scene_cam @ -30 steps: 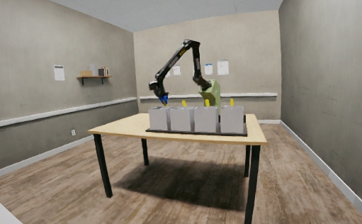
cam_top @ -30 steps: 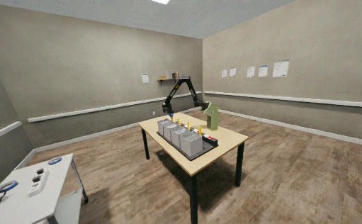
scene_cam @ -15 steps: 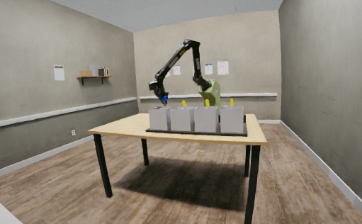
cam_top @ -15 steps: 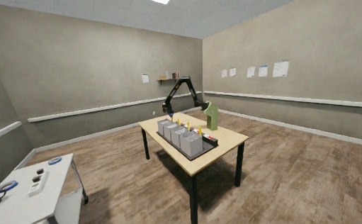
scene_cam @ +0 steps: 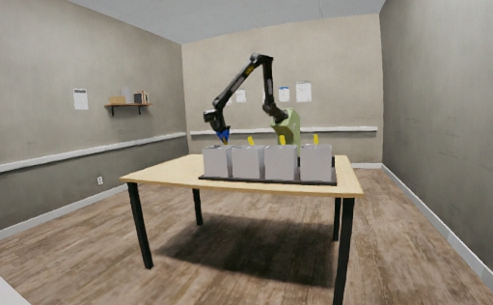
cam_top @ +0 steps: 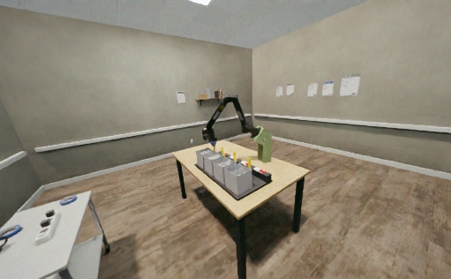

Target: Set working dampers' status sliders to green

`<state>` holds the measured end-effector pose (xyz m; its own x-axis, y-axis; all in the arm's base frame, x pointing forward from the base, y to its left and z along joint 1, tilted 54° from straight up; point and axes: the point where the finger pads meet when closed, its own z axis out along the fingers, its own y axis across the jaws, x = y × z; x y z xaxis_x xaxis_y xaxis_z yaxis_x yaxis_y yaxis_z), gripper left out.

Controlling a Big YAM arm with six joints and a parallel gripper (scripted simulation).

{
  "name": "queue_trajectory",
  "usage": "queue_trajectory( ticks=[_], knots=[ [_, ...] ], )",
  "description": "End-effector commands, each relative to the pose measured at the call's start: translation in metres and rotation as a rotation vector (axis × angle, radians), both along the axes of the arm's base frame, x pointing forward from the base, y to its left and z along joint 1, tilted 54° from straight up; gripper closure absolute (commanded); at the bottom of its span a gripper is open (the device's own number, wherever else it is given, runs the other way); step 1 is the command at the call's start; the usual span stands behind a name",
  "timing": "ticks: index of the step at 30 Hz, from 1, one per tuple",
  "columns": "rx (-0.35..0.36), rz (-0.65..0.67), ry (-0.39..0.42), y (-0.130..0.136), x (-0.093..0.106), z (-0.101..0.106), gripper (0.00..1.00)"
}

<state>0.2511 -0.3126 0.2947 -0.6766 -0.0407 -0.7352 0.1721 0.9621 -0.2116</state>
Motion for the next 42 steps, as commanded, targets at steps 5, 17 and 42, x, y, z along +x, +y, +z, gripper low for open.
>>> queue_trajectory(
  ticks=[5, 17, 42],
  knots=[
    [-0.047, -0.031, -0.018, 0.01, 0.004, 0.007, 0.83],
    [-0.101, -0.092, -0.024, 0.017, 0.005, 0.005, 0.83],
    [-0.117, -0.12, -0.021, 0.019, 0.007, 0.0, 0.83]
  ],
)
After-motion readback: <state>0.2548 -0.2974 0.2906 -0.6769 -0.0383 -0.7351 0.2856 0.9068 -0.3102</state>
